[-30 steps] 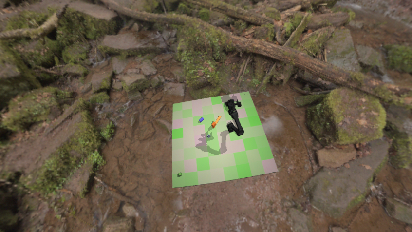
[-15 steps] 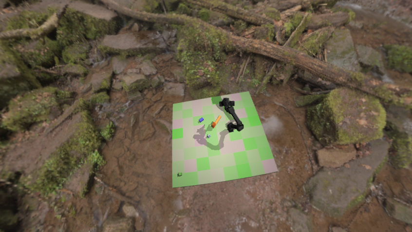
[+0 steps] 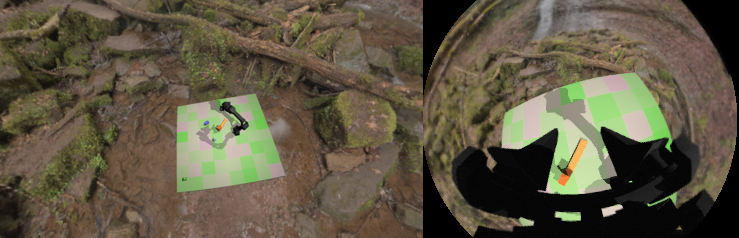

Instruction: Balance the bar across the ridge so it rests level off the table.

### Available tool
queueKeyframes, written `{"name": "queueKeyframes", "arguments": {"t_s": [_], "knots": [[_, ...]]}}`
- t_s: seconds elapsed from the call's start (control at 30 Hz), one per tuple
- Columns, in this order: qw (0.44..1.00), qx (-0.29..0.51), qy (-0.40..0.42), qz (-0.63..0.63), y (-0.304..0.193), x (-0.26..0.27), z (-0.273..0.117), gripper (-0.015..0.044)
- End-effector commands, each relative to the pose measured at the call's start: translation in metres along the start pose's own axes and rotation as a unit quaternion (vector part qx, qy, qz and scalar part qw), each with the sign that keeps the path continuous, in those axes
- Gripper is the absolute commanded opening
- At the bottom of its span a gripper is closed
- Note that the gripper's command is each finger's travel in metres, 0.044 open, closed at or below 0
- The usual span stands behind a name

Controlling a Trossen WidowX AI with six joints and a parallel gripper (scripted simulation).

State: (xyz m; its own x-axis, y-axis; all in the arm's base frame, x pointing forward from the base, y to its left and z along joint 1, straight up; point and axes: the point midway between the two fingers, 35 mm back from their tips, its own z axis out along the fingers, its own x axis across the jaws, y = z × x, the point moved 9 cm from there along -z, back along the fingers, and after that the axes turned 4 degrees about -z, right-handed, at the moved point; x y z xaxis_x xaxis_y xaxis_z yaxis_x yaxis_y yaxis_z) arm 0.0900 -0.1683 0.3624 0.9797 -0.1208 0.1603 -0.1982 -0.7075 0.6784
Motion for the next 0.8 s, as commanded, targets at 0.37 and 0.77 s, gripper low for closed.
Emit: {"name": "queueKeyframes", "arguments": {"t_s": [0.37, 0.77], "knots": [[0.975, 0.195, -0.029, 0.104, -0.041, 0.043, 0.038, 0.0315], [0.918, 0.324, -0.133, 0.188, -0.084, 0.072, 0.057, 0.0315]]}}
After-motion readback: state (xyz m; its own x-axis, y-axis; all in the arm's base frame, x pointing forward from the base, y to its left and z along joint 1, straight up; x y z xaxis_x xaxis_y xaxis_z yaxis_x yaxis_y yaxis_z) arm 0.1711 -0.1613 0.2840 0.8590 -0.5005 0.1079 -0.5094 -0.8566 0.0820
